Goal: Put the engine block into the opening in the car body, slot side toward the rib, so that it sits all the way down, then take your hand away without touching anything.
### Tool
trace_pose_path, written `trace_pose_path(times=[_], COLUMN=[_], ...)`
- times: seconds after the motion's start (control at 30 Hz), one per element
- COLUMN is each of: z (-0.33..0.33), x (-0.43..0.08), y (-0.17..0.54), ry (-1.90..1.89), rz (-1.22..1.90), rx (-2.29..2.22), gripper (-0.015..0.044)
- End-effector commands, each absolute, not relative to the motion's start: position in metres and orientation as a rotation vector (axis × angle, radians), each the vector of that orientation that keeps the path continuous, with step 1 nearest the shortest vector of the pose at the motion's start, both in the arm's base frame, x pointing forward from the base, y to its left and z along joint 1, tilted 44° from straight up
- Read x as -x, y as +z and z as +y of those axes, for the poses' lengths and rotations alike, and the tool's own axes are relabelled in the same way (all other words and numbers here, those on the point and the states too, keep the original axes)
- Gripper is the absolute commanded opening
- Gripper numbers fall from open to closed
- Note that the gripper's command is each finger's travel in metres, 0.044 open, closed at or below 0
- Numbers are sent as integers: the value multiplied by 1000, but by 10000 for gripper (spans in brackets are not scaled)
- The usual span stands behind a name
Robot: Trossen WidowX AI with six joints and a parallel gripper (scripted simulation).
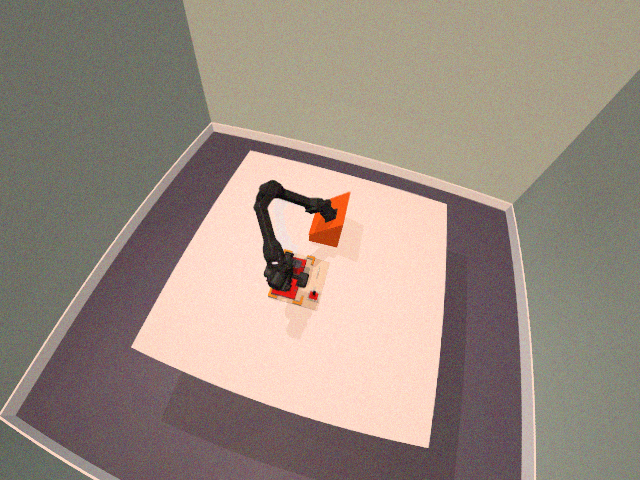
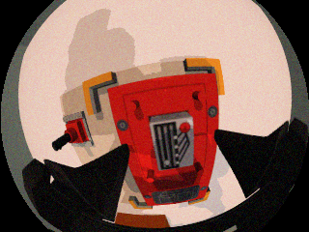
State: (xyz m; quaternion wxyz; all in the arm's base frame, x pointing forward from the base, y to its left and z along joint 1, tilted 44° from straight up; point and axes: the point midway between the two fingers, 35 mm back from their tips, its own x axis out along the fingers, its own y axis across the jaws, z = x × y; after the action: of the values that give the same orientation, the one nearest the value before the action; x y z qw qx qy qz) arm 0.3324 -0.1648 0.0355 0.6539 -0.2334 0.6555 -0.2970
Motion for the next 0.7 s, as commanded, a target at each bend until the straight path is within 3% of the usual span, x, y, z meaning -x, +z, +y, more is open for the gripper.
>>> trace_pose_path(times=[0.0, 0.6, 0.67], z=[-165, -149, -149], x=[-332, -333, -333], y=[36, 52, 52], ry=[-674, -670, -670], rz=[1487, 1488, 1488], rx=[530, 534, 534], gripper=[440, 440, 387])
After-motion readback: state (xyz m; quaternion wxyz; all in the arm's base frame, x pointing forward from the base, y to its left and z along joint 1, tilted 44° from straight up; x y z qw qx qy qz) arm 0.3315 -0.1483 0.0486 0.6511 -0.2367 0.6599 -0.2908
